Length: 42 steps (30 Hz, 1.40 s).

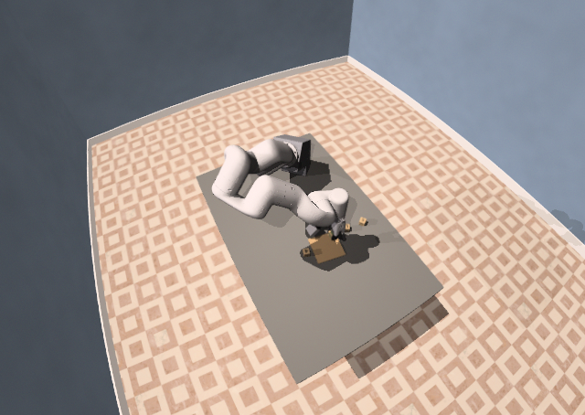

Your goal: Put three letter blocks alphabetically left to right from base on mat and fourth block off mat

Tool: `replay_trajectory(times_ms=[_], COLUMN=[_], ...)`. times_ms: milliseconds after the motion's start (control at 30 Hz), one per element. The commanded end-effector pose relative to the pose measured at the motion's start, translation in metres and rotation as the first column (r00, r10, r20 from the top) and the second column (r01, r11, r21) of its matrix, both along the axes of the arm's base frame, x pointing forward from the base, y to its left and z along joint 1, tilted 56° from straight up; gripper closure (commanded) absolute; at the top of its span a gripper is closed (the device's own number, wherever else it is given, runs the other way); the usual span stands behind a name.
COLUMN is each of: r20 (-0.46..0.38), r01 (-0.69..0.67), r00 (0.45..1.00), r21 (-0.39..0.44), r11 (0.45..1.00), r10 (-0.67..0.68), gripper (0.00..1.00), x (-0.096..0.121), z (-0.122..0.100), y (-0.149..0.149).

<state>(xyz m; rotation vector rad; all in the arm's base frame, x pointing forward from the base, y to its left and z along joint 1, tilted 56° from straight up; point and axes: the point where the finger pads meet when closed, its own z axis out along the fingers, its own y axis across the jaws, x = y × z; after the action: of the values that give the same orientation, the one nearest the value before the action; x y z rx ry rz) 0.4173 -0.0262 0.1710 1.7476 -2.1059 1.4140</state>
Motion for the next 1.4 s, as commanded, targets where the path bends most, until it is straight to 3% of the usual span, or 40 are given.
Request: replay_trajectory(times_ms=[0, 100, 233, 600, 667, 700, 1167, 1233, 1267, 1367], r20=[0.098, 0.117, 0.208, 0.359, 0.359, 0.385, 0.449, 0.449, 0.448, 0.441], r01=[0.072, 0.087, 0.163, 0.281, 0.281, 0.3, 0.33, 0.33, 0.323, 0.312], r00=[0.992, 0.989, 0.958, 0.835, 0.835, 0.794, 0.536, 0.536, 0.479, 0.42], r21=[0.064, 0.08, 0.17, 0.374, 0.374, 0.425, 0.668, 0.668, 0.71, 0.751], r11=[0.995, 0.993, 0.972, 0.884, 0.884, 0.854, 0.667, 0.667, 0.625, 0.583], r10=[-0.078, -0.096, -0.197, -0.418, -0.418, -0.47, -0.715, -0.715, -0.755, -0.793], gripper=[0.73, 0.73, 0.73, 0.73, 0.73, 0.73, 0.73, 0.73, 0.73, 0.73], x=[0.0008, 0.0008, 0.001, 0.0014, 0.0014, 0.0015, 0.0019, 0.0019, 0.002, 0.002], z=[-0.0003, -0.0005, -0.0017, -0.0043, -0.0043, -0.005, -0.0082, -0.0082, -0.0088, -0.0094], y=[0.0025, 0.0027, 0.004, 0.0068, 0.0068, 0.0074, 0.0108, 0.0108, 0.0114, 0.012])
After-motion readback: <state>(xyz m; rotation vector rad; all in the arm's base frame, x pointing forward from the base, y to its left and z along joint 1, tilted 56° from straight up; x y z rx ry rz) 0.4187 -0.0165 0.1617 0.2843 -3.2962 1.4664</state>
